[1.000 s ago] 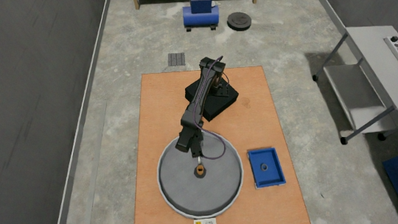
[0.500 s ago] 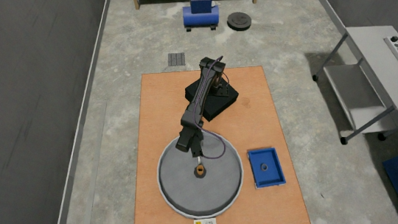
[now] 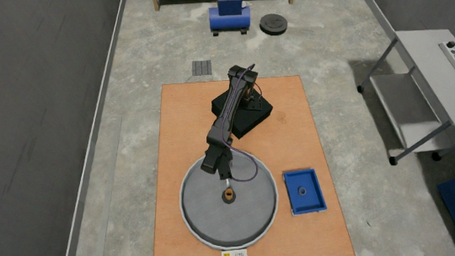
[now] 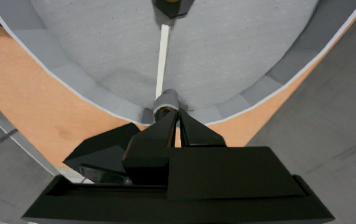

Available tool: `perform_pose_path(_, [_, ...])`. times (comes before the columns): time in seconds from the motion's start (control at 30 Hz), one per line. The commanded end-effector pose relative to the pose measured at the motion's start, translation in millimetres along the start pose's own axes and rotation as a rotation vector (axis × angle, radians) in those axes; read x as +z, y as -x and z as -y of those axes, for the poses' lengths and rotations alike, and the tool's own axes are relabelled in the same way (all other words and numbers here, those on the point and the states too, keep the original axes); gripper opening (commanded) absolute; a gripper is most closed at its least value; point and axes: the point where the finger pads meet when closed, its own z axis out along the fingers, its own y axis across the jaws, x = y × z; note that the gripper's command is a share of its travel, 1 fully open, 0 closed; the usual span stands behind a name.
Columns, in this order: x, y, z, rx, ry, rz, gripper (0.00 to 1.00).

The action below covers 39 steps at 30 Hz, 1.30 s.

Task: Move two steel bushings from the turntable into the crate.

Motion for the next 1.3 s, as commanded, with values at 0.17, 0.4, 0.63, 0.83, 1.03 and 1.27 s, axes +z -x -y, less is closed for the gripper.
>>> perform_pose_path(0.17, [-22.6,9,8,0.003,-0.029,0.068,0.00])
perform_pose_path(0.4, [-22.2,16,-1,-0.006,-0.029,0.071,0.00])
perform_pose_path(0.63, [-21.0,22,-10,-0.006,-0.032,0.078,0.00])
perform_pose_path(0.83, [-11.1,22,-42,-0.003,-0.005,0.041,0.00])
perform_pose_path(1.03, [-11.2,37,-78,-0.003,-0.018,0.038,0.00])
perform_pose_path(1.27, [-22.4,61,-116,-0.004,-0.025,0.059,0.00])
